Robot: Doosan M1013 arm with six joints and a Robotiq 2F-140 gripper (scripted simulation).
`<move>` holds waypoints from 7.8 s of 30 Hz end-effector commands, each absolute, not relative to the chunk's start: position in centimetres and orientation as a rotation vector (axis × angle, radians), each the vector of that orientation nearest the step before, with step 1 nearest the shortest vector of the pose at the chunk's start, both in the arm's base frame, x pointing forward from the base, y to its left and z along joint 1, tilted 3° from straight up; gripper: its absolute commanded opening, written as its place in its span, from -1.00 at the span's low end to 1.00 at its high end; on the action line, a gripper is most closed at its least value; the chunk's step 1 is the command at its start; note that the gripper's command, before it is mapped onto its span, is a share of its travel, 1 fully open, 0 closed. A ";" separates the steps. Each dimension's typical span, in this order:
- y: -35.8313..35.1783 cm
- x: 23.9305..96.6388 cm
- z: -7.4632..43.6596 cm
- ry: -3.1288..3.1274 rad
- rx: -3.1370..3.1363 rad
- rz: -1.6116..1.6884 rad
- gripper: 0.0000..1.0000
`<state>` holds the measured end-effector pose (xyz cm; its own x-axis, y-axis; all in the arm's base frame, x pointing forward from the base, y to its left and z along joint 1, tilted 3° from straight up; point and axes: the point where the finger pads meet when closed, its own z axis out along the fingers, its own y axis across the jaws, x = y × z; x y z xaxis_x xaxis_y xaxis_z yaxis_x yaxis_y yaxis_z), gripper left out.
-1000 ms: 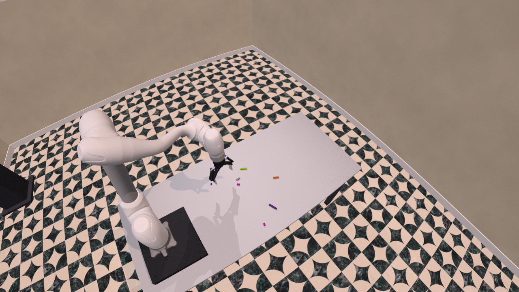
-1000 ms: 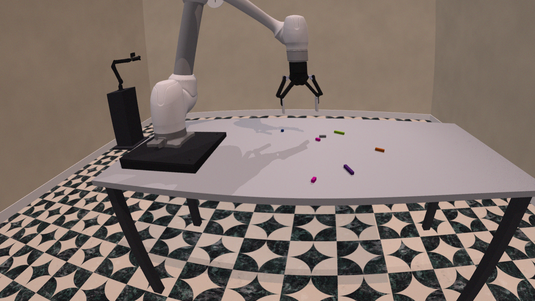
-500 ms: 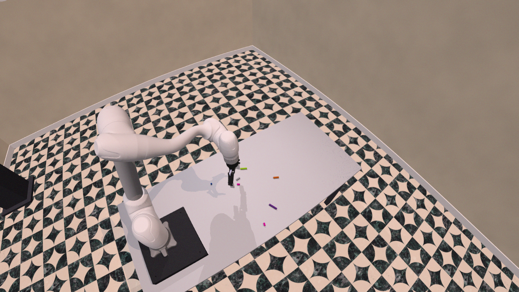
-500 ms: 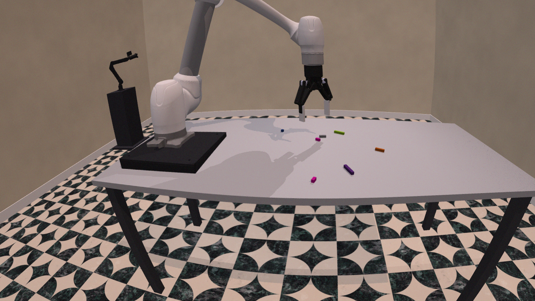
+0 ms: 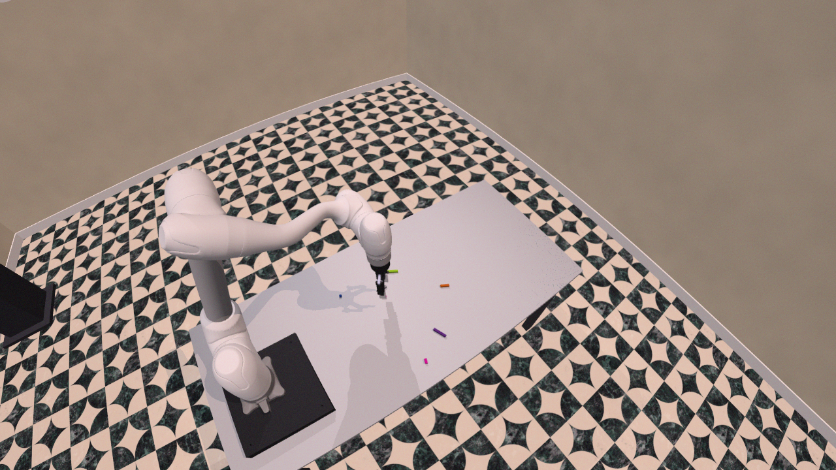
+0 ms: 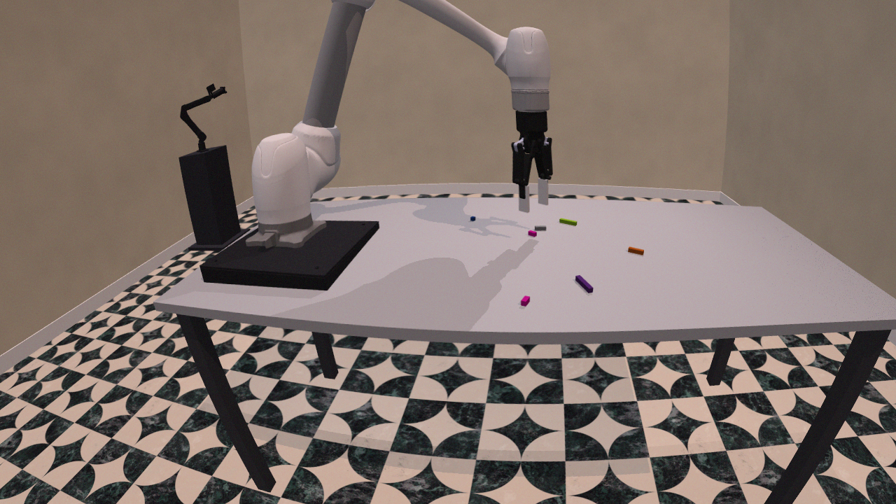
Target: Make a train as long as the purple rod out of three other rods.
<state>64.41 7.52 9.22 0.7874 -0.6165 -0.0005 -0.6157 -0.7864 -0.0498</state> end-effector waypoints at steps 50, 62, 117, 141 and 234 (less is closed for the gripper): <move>7.6 64.5 7.7 1.008 -2.925 -0.024 -0.54; 7.6 64.5 6.1 1.008 -2.925 -0.024 -0.54; 7.7 64.6 4.1 1.008 -2.925 -0.024 -0.54; 7.7 64.6 3.5 1.008 -2.925 -0.024 -0.54; 7.7 64.6 2.9 1.008 -2.925 -0.024 -0.75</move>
